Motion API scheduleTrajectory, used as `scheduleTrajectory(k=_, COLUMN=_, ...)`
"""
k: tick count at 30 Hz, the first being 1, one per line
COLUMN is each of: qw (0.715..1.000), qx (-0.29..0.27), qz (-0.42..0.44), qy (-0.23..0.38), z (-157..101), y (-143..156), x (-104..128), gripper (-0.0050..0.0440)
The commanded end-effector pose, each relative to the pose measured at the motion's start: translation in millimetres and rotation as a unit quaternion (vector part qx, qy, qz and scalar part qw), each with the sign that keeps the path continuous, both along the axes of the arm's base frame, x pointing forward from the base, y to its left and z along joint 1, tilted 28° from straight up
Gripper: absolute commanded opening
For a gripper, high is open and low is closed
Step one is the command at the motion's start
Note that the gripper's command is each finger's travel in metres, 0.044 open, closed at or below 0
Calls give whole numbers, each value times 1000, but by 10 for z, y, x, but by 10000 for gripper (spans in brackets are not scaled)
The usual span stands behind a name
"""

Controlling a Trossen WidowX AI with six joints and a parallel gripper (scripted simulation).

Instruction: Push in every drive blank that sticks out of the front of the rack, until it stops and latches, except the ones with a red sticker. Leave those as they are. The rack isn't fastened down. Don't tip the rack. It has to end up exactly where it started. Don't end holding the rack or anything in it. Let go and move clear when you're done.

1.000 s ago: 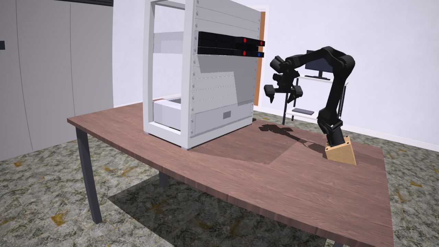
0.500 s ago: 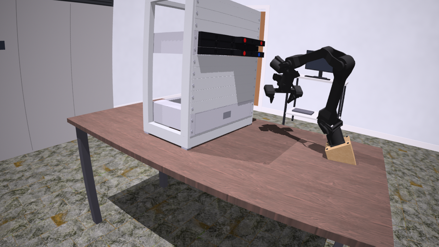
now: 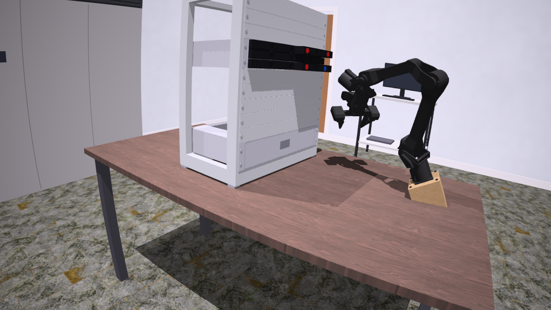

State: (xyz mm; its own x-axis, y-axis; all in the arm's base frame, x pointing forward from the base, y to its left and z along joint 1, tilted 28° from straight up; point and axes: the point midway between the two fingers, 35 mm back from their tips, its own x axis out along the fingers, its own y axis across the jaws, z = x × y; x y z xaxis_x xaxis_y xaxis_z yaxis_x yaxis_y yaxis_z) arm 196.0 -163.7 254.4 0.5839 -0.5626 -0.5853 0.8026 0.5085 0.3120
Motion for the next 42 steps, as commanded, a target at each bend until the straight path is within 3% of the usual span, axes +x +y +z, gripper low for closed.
scheduleTrajectory(k=1, qw=999, qx=-32, qz=5, qy=-8, z=124, y=48, x=-31, gripper=440)
scheduleTrajectory(k=12, qw=988, qx=-150, qz=30, qy=12, z=324, y=226, x=-99, gripper=440)
scheduleTrajectory(k=14, qw=988, qx=-150, qz=30, qy=12, z=324, y=226, x=-99, gripper=440)
scheduleTrajectory(k=21, qw=968, qx=-245, qz=50, qy=27, z=490, y=373, x=-154, gripper=440)
scheduleTrajectory(k=29, qw=927, qx=-364, qz=75, qy=47, z=706, y=568, x=-217, gripper=440)
scheduleTrajectory(k=31, qw=927, qx=-364, qz=75, qy=47, z=706, y=568, x=-217, gripper=440)
scheduleTrajectory(k=42, qw=840, qx=-526, qz=109, qy=74, z=1022, y=853, x=-307, gripper=440)
